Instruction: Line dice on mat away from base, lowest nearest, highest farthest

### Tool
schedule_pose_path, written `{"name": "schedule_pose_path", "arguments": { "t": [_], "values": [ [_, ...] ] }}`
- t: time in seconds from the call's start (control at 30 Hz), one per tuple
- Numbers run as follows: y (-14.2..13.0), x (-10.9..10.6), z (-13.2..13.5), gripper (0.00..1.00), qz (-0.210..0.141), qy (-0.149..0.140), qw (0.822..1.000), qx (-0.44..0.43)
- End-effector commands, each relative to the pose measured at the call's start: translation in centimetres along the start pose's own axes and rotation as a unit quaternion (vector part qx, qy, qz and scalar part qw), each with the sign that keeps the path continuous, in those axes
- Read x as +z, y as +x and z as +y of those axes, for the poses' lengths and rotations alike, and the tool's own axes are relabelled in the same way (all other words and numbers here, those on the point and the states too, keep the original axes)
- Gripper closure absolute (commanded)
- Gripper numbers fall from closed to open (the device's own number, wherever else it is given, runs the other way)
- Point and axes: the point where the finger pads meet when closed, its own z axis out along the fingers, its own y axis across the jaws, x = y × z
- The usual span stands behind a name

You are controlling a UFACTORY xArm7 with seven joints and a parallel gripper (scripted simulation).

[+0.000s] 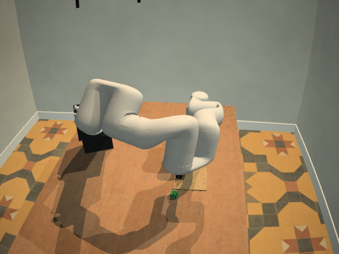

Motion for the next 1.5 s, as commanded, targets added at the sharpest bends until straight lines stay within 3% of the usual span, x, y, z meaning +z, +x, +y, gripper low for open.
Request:
{"name": "schedule_pose_path", "arguments": {
  "t": [0.0,1.1,1.33,1.47],
  "values": [
    [0.0,-0.2,0.1,0.79,0.0,-0.002,1.0,0.0],
    [0.0,-0.4,0.1,0.79,0.0,-0.002,1.0,0.0],
    [0.0,-2.4,0.1,0.79,0.0,-0.002,1.0,0.0],
    [0.0,-5.3,0.1,0.79,0.0,-0.002,1.0,0.0]
  ]
}}
